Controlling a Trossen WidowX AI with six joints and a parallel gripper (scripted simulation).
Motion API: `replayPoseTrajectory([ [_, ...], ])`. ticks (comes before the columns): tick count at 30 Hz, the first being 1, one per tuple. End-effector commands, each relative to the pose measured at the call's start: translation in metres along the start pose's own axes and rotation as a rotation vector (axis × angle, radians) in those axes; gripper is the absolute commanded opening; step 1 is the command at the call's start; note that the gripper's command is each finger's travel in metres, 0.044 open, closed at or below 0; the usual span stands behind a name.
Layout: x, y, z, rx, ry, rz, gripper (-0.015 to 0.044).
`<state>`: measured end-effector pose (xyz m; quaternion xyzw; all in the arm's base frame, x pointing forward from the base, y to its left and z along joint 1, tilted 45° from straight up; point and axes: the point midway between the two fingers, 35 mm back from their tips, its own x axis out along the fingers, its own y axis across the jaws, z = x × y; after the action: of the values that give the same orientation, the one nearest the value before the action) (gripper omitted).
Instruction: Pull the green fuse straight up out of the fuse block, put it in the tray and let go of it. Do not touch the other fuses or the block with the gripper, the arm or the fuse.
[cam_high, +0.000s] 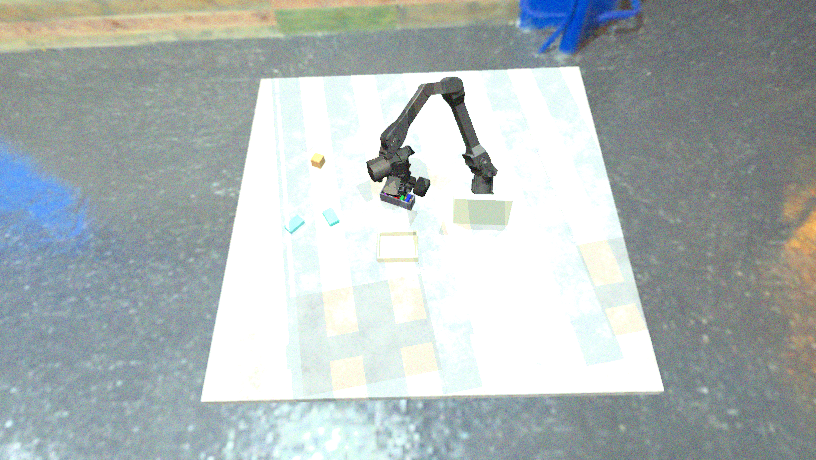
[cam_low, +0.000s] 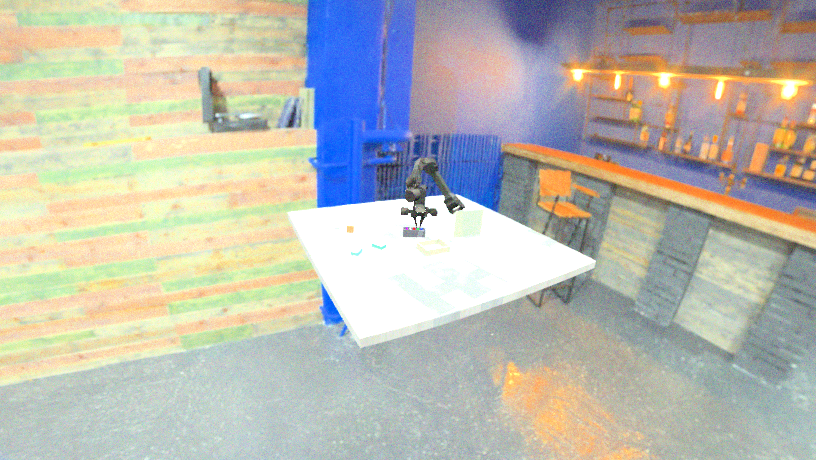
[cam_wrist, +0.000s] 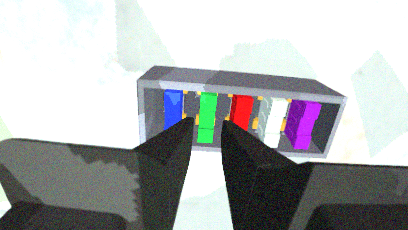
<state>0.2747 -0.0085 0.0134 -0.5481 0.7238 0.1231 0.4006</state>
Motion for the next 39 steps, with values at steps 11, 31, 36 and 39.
replayPoseTrajectory([
  [11, 0.007, 0.000, 0.000, -0.006, 0.007, -0.002, 0.0073],
  [31, 0.014, 0.001, 0.000, -0.001, 0.003, 0.001, 0.0033],
  [36, 0.014, 0.001, 0.000, -0.001, 0.003, 0.001, 0.0000],
  [39, 0.013, 0.001, 0.000, -0.001, 0.003, 0.001, 0.0000],
])
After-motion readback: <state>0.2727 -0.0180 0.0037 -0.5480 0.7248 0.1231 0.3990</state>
